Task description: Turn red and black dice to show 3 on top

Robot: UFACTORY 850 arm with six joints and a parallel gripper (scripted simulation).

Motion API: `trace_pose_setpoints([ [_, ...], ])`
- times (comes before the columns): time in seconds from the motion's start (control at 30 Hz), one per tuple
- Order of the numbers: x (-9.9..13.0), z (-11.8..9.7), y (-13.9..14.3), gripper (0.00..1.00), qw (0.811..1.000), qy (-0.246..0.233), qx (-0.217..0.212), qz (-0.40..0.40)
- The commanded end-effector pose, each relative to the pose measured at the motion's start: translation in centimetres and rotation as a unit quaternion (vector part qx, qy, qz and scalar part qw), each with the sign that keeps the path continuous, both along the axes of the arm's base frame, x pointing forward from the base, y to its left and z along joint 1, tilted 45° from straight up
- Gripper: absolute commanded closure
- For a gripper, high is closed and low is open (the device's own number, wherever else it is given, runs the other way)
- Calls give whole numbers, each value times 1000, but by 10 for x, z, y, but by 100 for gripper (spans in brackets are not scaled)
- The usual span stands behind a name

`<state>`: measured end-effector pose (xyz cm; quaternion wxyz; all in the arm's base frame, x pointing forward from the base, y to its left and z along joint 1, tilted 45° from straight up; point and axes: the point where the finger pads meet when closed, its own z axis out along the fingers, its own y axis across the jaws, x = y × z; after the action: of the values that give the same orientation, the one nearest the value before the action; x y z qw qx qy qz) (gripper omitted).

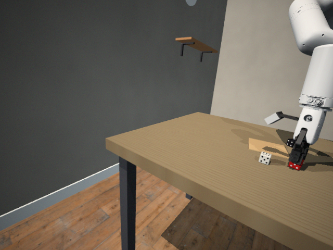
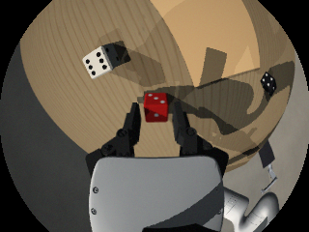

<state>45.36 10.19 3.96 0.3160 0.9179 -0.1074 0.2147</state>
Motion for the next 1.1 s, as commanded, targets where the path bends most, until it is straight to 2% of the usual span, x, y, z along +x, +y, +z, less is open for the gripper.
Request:
trace_pose_setpoints([
  [0.0, 2, -4, -3, 53, 1000, -1, 0, 0],
  [0.33, 7, -14, -12, 53, 1000, -1, 0, 0],
  [1.07, 7, -14, -12, 53, 1000, -1, 0, 0],
])
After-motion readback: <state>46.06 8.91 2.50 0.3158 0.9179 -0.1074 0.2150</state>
